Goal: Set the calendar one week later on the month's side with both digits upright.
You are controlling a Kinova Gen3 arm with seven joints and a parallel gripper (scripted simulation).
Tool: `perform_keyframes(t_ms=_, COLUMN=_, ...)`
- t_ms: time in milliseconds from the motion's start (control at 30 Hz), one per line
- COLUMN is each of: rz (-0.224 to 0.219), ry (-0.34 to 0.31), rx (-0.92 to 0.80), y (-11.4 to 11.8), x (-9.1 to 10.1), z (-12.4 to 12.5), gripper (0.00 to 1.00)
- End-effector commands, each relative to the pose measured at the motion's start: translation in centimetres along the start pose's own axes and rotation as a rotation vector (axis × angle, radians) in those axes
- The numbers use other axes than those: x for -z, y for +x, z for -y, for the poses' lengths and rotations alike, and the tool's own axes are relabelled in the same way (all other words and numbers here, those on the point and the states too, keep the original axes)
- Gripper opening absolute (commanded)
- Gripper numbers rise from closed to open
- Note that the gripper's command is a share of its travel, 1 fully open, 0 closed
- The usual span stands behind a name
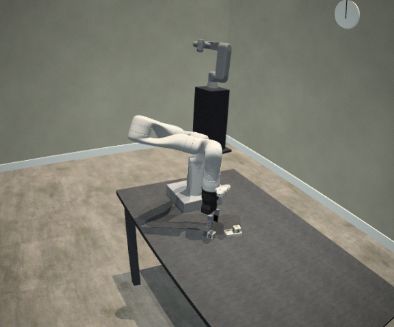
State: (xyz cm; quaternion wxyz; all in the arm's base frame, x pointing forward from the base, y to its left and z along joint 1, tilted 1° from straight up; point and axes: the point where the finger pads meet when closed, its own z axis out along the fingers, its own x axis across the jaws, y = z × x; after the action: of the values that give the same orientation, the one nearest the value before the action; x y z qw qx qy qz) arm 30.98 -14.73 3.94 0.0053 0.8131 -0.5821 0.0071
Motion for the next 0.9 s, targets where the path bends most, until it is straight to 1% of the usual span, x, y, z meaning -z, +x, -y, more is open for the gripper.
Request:
perform_keyframes(t_ms=0, rz=-0.001, ry=0.001, rx=0.002, y=-0.02, x=0.05, z=0.07, gripper=1.00)
perform_keyframes(t_ms=567, rz=-0.001, ry=0.000, rx=-0.004, y=-0.01, x=0.05, z=0.08, gripper=1.00)
perform_keyframes(t_ms=867, rz=-0.001, ry=0.000, rx=-0.071, y=0.03, x=0.09, z=0.17, gripper=1.00)
